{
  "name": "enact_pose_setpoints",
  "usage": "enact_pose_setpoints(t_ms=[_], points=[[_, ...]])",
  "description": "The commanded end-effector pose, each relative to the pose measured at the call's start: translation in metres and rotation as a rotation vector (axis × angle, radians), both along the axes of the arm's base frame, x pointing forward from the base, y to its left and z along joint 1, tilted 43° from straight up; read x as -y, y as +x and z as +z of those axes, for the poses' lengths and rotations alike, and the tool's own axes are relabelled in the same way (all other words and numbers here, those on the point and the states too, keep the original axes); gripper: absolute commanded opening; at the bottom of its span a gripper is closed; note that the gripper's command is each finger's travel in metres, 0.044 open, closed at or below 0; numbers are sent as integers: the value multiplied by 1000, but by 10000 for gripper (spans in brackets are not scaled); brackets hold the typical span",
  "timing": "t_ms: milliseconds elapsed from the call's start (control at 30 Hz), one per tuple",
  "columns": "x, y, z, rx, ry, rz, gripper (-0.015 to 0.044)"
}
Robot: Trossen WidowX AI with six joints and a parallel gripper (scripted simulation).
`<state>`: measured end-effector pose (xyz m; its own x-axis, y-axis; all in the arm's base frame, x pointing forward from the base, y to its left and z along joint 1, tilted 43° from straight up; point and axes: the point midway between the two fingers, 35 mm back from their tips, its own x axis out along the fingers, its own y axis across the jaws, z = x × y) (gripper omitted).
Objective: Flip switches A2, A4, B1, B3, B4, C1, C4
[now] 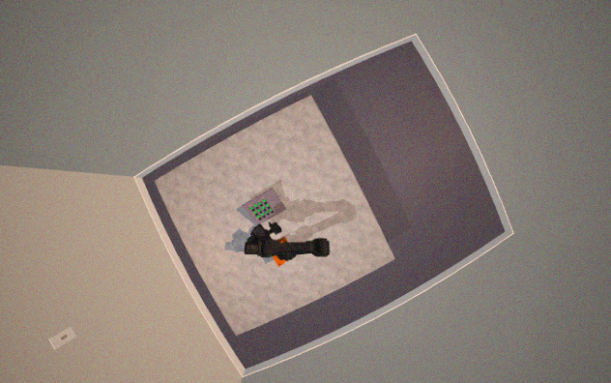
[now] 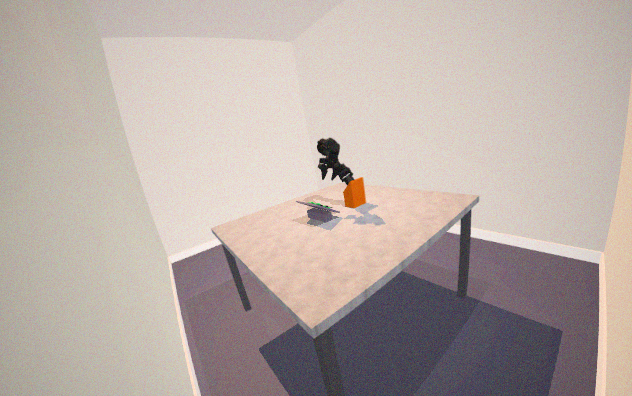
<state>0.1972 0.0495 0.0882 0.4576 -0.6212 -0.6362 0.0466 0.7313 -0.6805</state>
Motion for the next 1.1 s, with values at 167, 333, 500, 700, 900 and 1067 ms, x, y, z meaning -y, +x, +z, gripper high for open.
enact_pose_setpoints(t_ms=[167, 333, 500, 700, 900, 1067], points=[[18, 43, -35, -2, 20, -15, 242], [46, 72, -54, 16, 5, -28, 111], [46, 72, -54, 16, 5, -28, 0], [54, 79, -63, 22, 7, -22, 0], [69, 87, -76, 37, 2, -10, 0], [69, 87, -76, 37, 2, -10, 0]])
